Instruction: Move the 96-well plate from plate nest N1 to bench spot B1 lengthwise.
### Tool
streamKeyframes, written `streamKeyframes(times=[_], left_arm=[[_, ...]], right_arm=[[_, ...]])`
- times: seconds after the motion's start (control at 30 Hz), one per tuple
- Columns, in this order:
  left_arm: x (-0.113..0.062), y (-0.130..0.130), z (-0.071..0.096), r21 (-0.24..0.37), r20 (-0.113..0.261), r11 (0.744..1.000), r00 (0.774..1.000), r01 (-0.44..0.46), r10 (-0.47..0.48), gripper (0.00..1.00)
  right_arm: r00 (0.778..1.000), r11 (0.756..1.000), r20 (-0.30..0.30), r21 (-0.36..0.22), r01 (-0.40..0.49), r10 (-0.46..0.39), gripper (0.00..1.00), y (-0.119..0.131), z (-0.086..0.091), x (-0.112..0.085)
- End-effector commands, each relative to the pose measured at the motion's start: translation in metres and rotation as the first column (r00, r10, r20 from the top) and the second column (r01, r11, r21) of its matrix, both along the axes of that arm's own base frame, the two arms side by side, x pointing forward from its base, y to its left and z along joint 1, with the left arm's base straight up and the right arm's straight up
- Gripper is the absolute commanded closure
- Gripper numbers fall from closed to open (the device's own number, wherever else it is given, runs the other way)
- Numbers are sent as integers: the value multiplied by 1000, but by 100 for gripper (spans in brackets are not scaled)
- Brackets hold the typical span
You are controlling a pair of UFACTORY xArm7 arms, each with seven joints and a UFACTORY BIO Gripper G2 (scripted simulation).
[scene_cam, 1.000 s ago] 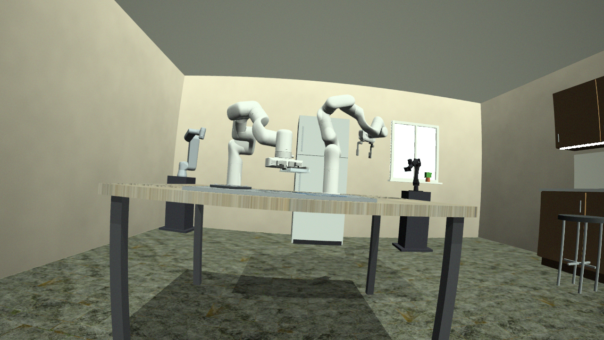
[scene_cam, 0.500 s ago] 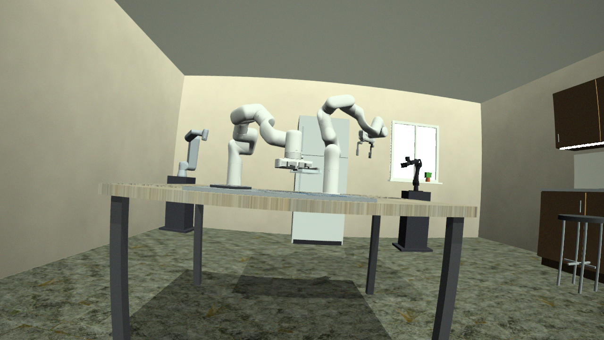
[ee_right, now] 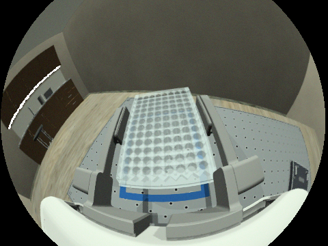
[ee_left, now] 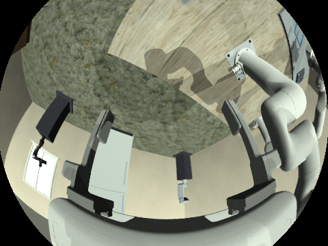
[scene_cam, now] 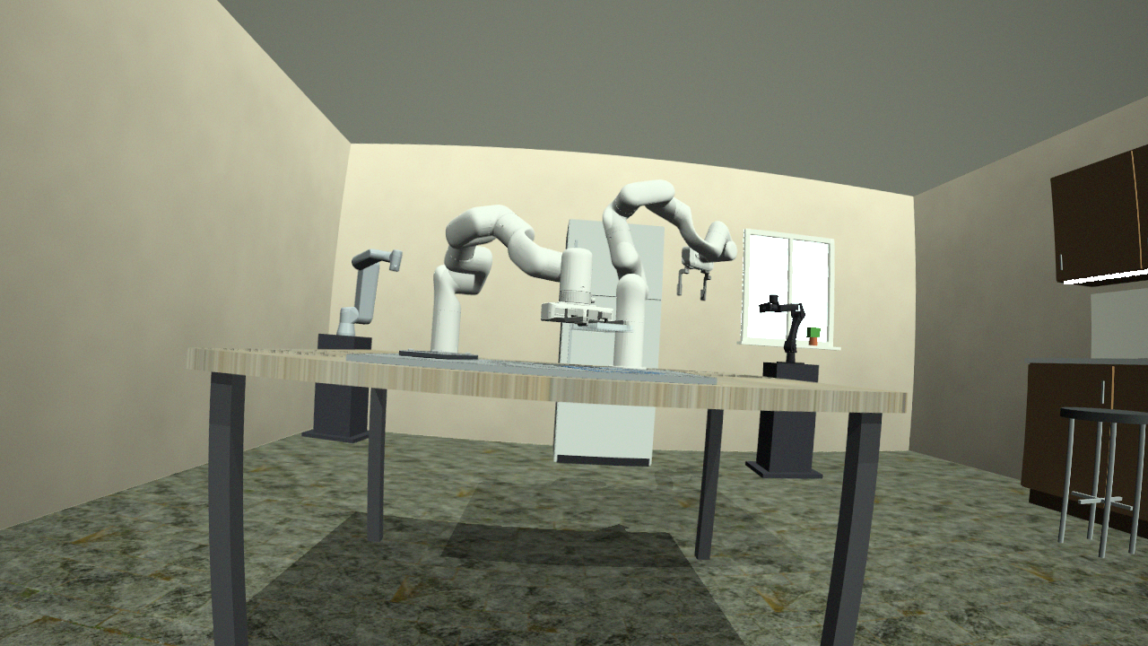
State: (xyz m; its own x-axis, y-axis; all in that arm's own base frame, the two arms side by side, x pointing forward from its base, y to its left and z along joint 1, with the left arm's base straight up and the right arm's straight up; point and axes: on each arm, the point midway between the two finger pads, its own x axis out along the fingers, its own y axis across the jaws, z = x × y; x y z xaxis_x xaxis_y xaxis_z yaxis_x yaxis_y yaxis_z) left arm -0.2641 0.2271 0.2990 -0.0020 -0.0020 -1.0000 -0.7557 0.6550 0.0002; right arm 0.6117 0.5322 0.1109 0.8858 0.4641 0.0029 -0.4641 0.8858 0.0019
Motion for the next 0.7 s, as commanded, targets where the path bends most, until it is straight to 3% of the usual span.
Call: streamKeyframes(times=[0.0, 0.13, 0.67], left_arm=[[0, 1, 1, 3, -1, 1000, 1000, 0, 0, 0], [0, 1, 1, 3, -1, 1000, 1000, 0, 0, 0], [0, 1, 1, 3, -1, 1000, 1000, 0, 0, 0]], right_arm=[[1000, 1000, 2, 1, 2, -2, 100, 12, 3, 4], [1000, 1000, 2, 1, 2, -2, 100, 24, 3, 6], [1000, 1000, 2, 1, 2, -2, 100, 26, 3, 6]])
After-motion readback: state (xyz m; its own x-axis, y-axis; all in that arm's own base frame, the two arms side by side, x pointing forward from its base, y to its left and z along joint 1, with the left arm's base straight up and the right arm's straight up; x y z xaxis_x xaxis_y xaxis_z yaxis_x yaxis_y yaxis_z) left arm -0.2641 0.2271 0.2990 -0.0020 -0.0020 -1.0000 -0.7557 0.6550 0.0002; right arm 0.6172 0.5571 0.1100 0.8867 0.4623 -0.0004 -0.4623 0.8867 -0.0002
